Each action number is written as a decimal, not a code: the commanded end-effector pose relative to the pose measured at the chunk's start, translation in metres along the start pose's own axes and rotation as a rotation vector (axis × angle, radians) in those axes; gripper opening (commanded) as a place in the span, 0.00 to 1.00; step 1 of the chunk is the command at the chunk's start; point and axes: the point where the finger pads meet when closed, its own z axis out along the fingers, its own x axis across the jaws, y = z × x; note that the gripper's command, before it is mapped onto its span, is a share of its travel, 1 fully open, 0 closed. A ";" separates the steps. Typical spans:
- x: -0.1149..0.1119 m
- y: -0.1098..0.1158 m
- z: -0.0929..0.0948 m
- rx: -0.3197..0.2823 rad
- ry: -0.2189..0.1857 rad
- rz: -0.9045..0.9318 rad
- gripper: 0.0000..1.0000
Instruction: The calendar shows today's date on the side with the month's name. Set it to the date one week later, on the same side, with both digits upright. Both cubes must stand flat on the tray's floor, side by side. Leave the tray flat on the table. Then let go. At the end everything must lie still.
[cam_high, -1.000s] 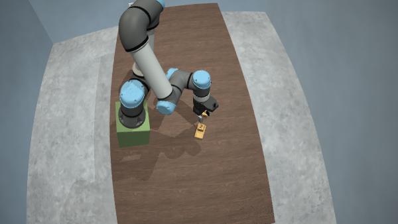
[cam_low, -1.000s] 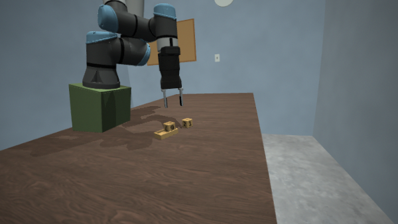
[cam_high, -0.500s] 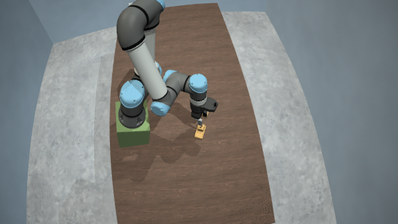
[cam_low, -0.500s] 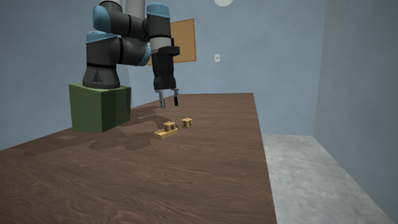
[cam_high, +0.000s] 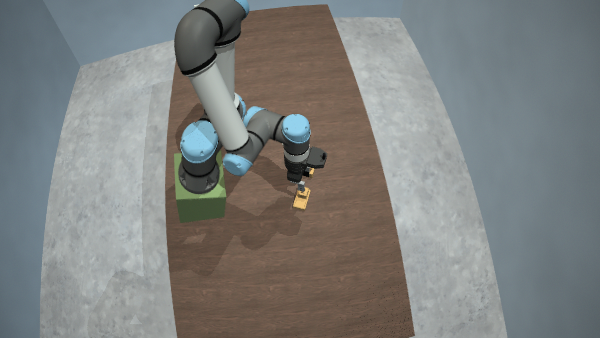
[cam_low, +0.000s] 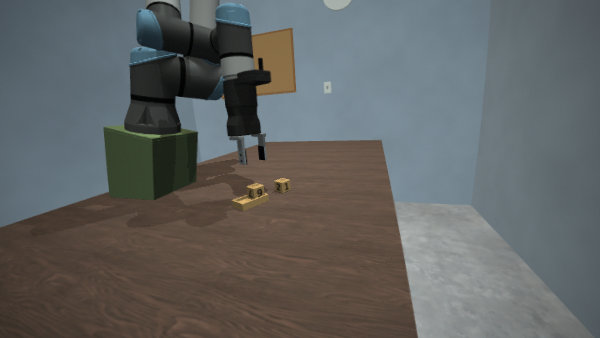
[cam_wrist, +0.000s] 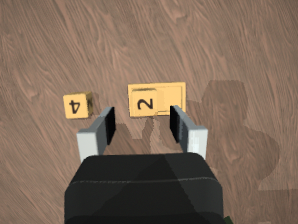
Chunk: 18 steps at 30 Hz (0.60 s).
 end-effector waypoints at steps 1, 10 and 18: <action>0.001 0.000 0.000 0.001 0.000 -0.023 1.00; 0.001 0.000 0.000 0.001 0.000 -0.023 0.90; 0.001 0.000 0.000 0.001 0.000 -0.023 0.90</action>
